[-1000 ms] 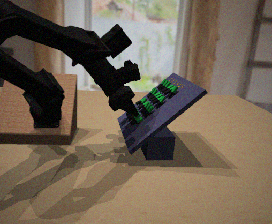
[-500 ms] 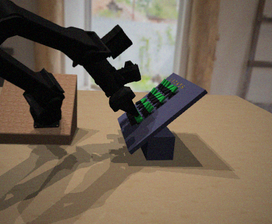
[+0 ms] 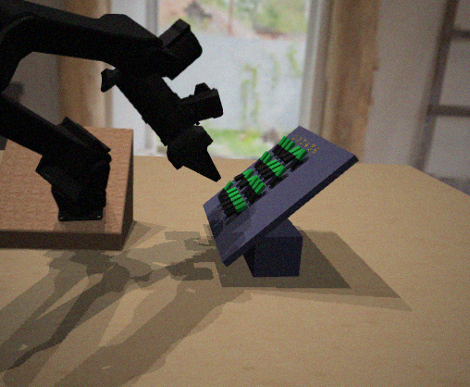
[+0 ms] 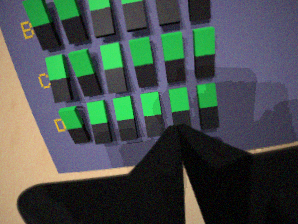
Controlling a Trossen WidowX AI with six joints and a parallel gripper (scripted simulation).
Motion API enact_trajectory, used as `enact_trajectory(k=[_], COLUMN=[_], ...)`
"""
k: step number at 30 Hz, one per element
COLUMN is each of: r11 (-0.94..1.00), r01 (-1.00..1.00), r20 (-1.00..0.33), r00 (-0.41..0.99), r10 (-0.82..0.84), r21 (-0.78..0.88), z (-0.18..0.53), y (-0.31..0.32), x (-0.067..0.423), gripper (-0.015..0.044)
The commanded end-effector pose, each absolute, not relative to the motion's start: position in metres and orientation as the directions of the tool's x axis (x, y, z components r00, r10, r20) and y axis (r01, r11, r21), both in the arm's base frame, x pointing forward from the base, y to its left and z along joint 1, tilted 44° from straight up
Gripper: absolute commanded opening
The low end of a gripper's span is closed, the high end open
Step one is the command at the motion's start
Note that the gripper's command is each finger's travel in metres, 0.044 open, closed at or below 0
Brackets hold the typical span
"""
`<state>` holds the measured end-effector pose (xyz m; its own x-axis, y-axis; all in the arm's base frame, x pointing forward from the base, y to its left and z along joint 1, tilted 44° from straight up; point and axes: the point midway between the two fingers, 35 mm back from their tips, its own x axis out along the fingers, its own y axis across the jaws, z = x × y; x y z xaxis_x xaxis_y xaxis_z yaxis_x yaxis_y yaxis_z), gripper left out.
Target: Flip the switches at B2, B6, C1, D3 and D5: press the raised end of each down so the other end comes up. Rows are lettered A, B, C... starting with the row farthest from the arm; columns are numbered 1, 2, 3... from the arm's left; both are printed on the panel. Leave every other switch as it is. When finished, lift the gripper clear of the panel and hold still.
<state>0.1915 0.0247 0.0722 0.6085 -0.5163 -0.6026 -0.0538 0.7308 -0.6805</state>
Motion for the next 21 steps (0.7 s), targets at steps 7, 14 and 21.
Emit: enact_trajectory(k=[7,14,21], r11=[0.732,0.732,0.732], r01=[-0.039,-0.037,-0.037], r20=[-0.585,-0.584,-0.584], r00=[0.630,0.631,0.631], r10=[-0.511,-0.510,-0.510], r21=[-0.681,-0.680,-0.680], z=[0.091,0.093,0.093], y=[0.043,0.081,0.081], x=[0.188,0.214,0.214], gripper=[0.0000,0.0000,0.0000])
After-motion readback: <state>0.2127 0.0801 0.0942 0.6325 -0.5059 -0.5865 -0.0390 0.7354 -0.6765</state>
